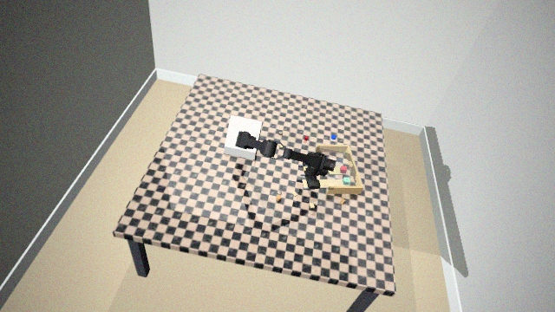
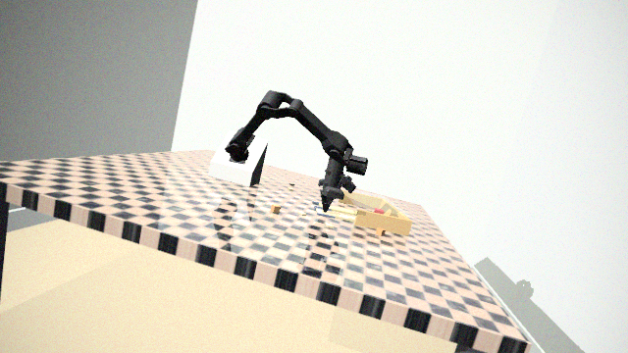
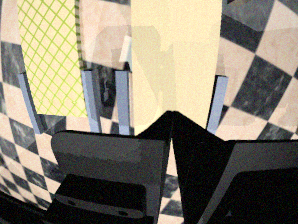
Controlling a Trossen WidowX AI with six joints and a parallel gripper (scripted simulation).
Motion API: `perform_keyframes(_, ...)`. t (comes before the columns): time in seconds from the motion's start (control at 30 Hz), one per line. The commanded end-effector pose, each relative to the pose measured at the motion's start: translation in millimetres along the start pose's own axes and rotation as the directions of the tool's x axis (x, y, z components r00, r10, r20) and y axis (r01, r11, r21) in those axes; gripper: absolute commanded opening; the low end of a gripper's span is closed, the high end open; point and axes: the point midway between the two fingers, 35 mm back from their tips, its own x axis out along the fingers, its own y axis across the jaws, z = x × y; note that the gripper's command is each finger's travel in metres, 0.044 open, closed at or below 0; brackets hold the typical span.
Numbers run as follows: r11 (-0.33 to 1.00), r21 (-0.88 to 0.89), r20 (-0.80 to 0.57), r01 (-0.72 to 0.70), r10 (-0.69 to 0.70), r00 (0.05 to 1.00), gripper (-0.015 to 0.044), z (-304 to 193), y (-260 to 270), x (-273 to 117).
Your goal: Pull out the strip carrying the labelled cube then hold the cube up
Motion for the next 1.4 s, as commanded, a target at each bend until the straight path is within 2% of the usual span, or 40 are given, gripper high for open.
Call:
perform_keyframes(0.0, 1.0, -0.004, -0.009, -0.004, 0.004, 1.0, 0.0, -8.4, 0.7, 3.5)
perform_keyframes(1.37, 1.0, -0.006, -0.011, -0.004, 0.004, 1.0, 0.0, -71.4, 2.1, 5.1)
